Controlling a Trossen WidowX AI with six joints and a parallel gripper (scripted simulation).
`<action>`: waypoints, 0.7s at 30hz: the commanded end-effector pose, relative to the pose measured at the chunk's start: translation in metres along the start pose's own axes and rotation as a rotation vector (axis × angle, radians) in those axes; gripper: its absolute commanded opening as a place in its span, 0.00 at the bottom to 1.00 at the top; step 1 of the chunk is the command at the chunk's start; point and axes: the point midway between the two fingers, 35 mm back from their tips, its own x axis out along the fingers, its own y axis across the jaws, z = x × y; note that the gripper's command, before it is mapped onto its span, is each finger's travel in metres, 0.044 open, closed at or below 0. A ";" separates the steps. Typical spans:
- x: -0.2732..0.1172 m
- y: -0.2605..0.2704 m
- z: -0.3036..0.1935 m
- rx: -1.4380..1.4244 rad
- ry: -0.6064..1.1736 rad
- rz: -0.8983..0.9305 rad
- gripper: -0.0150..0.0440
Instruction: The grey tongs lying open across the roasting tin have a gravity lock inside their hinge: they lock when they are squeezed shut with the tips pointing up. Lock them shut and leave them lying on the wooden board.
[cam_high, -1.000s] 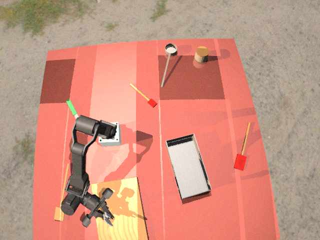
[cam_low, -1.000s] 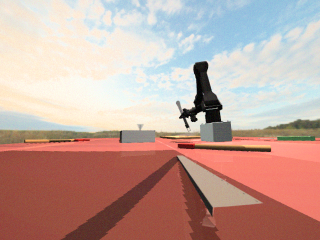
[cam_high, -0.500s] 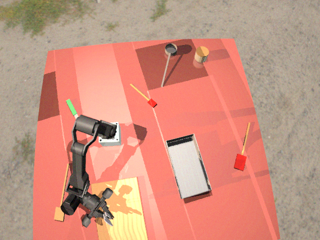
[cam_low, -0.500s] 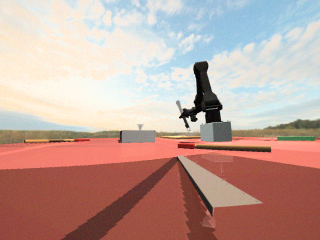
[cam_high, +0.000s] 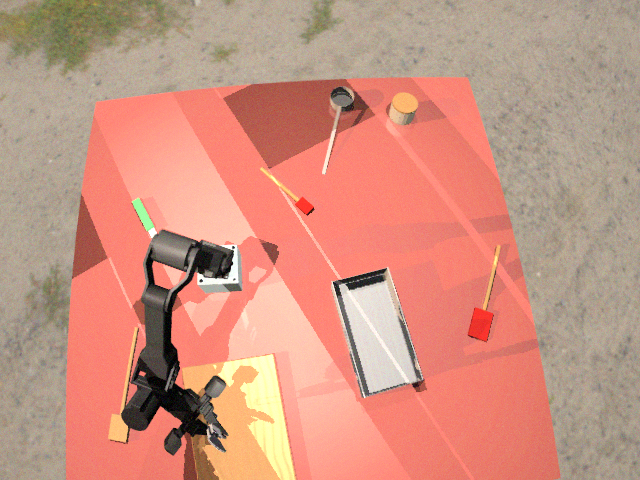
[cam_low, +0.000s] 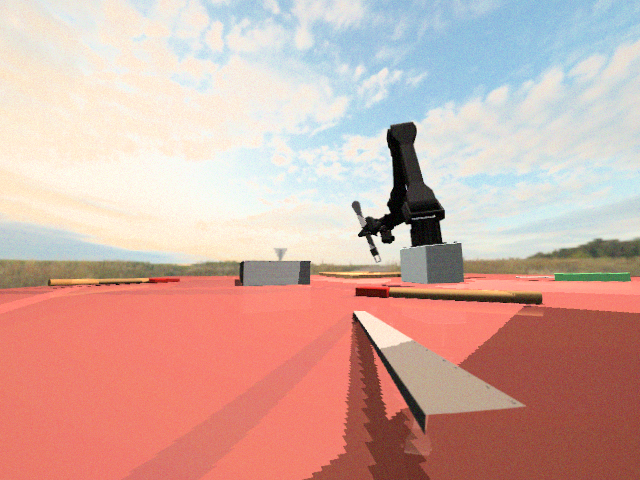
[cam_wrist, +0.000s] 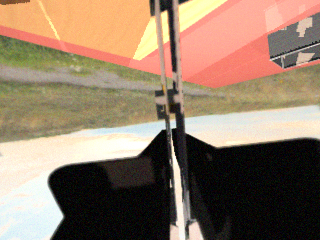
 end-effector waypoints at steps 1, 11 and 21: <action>0.003 0.003 -0.002 0.005 -0.017 0.006 0.00; 0.023 0.018 0.003 0.056 -0.179 0.037 0.00; 0.040 0.025 0.008 0.087 -0.362 0.053 0.00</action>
